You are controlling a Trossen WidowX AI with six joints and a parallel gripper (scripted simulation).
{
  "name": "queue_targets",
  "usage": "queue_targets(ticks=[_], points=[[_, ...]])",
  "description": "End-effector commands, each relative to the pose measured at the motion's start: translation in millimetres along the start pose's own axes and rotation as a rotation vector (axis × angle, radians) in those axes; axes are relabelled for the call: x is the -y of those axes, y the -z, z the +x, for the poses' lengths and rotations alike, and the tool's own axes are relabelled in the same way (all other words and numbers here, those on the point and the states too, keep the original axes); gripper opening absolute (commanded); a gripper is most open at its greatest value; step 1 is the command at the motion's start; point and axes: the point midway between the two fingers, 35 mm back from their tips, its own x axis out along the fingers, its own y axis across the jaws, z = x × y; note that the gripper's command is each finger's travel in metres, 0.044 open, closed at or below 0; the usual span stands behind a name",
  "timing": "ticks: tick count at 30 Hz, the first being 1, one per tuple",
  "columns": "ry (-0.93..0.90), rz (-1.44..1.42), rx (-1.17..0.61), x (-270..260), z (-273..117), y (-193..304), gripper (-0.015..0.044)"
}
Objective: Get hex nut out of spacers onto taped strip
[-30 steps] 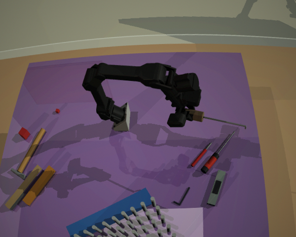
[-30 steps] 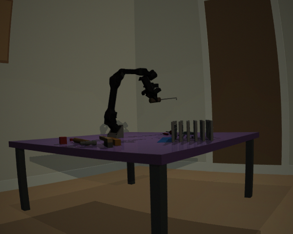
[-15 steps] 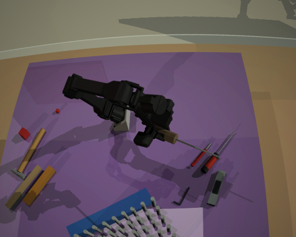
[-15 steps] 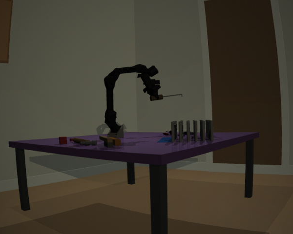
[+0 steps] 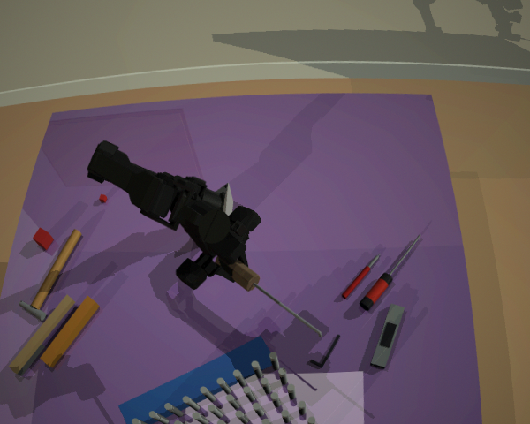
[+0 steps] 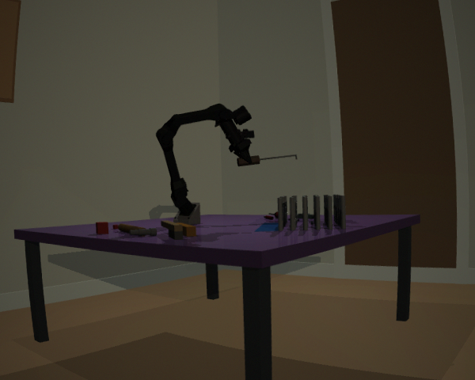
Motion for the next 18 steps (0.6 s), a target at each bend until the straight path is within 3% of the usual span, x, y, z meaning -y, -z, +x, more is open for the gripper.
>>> queue_targets(ticks=[1,18], points=[[0.036,0.044,-0.009,28.3,-4.5,22.1,0.0000],[0.174,0.234,-0.083,111.3,-16.0,122.7,0.0000]])
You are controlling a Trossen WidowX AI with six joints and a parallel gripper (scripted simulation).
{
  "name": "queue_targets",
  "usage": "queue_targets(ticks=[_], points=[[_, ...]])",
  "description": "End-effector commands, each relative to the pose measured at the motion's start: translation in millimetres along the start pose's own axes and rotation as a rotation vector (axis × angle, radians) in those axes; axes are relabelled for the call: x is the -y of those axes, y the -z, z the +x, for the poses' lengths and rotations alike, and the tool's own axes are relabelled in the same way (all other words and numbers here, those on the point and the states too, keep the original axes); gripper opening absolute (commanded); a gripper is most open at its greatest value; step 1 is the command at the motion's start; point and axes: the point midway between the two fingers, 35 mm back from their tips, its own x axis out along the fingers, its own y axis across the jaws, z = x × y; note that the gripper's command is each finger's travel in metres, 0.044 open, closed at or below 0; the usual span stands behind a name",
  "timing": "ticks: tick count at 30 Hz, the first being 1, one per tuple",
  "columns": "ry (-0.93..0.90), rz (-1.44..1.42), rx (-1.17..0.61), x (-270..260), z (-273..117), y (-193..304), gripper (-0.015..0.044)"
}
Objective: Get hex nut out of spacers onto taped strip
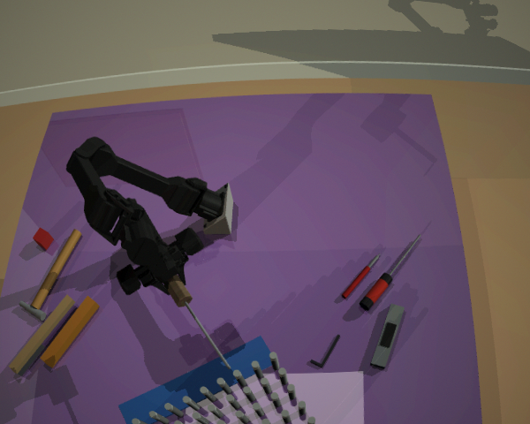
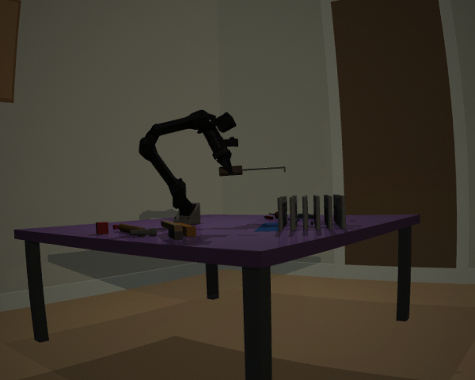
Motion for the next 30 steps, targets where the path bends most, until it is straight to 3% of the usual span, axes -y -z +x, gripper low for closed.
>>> queue_targets(ticks=[1,11,30], points=[[0.040,0.042,-0.023,21.2,0.6,25.8,0.0000],[0.059,0.069,-0.038,32.7,5.9,41.4,0.0000],[0.043,0.076,-0.034,39.2,90.0,72.0,0.0000]])
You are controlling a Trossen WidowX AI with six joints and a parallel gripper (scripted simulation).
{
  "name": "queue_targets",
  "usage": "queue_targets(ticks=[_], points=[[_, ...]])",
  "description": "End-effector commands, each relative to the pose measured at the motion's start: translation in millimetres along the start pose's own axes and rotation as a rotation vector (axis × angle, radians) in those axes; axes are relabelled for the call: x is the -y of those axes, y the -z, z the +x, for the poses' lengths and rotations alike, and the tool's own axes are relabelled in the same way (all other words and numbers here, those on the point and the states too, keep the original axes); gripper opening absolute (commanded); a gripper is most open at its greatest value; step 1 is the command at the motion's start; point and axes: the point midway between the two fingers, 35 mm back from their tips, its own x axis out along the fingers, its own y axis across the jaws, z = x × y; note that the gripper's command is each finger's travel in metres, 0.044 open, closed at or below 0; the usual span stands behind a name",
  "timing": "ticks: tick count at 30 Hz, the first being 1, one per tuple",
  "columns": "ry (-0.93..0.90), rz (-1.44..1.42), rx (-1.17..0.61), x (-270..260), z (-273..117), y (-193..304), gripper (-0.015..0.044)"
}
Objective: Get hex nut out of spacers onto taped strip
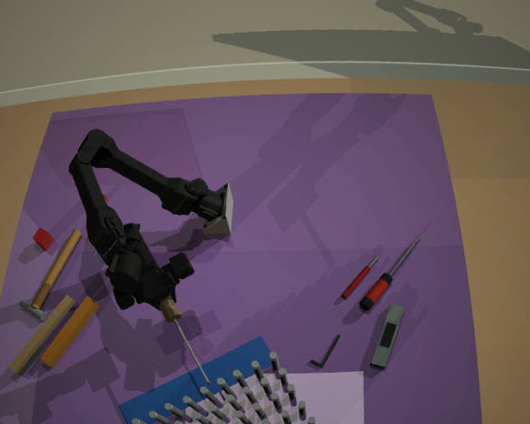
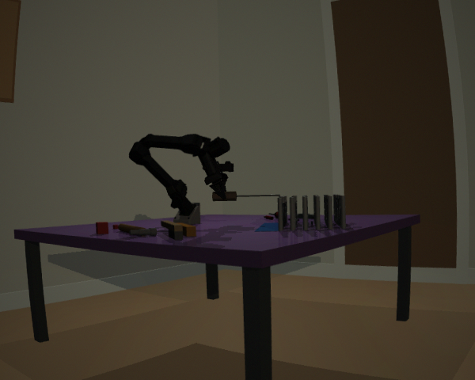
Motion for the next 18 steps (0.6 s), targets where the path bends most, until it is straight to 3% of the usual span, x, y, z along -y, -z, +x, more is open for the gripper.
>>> queue_targets(ticks=[1,18], points=[[0.000,0.000,0.010,0.1,18.0,8.9,0.0000],[0.022,-0.005,0.011,-1.3,66.2,42.1,0.0000]])
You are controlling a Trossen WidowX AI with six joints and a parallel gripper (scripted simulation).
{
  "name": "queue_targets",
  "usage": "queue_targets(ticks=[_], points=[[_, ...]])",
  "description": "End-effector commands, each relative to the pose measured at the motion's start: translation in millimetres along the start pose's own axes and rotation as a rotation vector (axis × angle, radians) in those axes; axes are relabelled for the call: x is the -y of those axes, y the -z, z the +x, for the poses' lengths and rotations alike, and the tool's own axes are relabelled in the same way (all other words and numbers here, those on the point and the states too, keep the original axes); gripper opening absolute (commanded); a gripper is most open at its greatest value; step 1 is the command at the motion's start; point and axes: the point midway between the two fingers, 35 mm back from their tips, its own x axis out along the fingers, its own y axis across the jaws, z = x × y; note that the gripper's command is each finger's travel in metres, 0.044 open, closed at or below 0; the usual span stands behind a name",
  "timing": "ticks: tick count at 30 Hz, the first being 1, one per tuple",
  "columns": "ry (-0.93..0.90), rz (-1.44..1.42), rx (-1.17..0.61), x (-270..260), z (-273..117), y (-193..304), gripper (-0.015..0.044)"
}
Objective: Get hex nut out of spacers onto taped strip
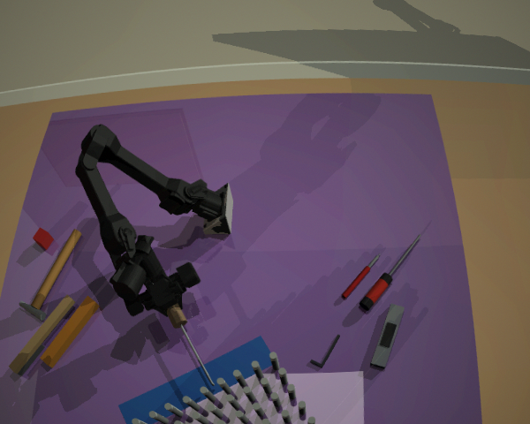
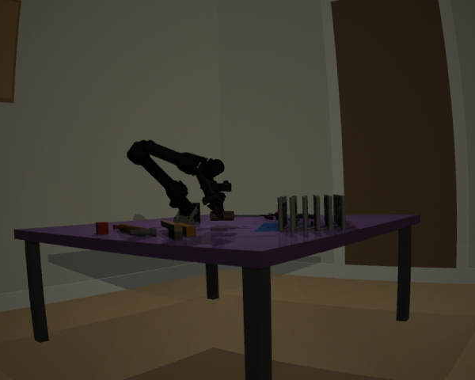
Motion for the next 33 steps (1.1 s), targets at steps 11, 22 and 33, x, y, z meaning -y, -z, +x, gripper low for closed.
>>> queue_targets(ticks=[11,22,33], points=[[0.005,-0.002,0.015,0.0,4.0,-4.0,0.0000],[0.004,-0.001,0.015,0.5,6.3,-9.3,0.0000],[0.005,0.000,0.015,1.1,8.6,-14.6,0.0000]])
